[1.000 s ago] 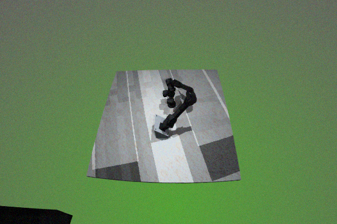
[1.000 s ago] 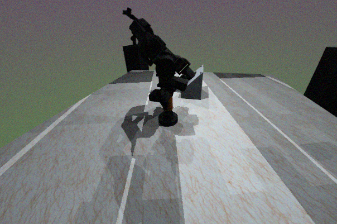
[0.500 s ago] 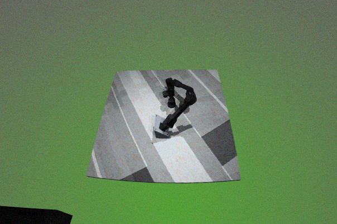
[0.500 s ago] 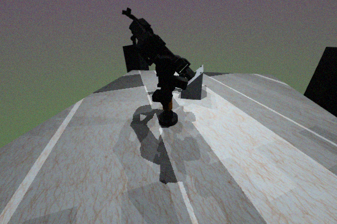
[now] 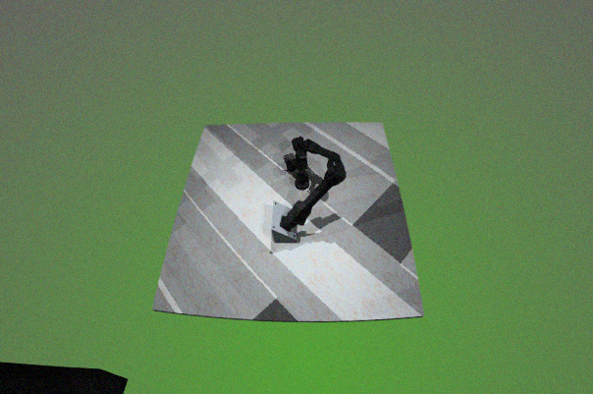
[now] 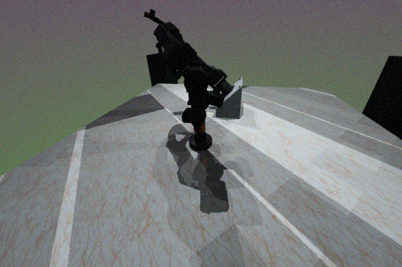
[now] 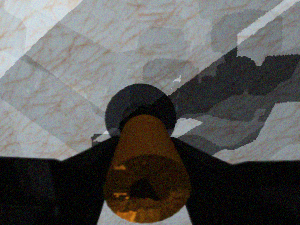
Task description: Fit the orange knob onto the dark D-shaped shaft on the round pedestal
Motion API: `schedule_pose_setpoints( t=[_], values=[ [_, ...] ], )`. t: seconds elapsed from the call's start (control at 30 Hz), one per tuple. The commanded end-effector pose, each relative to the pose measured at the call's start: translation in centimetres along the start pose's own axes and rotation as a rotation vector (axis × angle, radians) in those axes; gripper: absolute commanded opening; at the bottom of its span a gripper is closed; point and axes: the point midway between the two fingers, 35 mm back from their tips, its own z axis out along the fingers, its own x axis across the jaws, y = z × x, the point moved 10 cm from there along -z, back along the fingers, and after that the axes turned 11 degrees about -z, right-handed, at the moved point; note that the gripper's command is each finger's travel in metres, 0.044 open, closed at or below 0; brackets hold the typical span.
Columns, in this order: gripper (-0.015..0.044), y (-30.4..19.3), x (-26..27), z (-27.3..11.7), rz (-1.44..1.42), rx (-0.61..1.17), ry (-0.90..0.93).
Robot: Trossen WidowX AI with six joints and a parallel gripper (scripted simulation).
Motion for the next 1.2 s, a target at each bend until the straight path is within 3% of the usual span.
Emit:
schedule_pose_setpoints(
  t=[0.0,0.37,1.17],
  values=[
    [0.0000,0.05,-0.02,-0.29,-0.004,0.002,-0.002],
    [0.0000,0.27,0.49,-0.36,-0.211,0.002,-0.002],
    [0.0000,0.02,0.10,0.01,-0.214,0.002,-0.002]
  ],
)
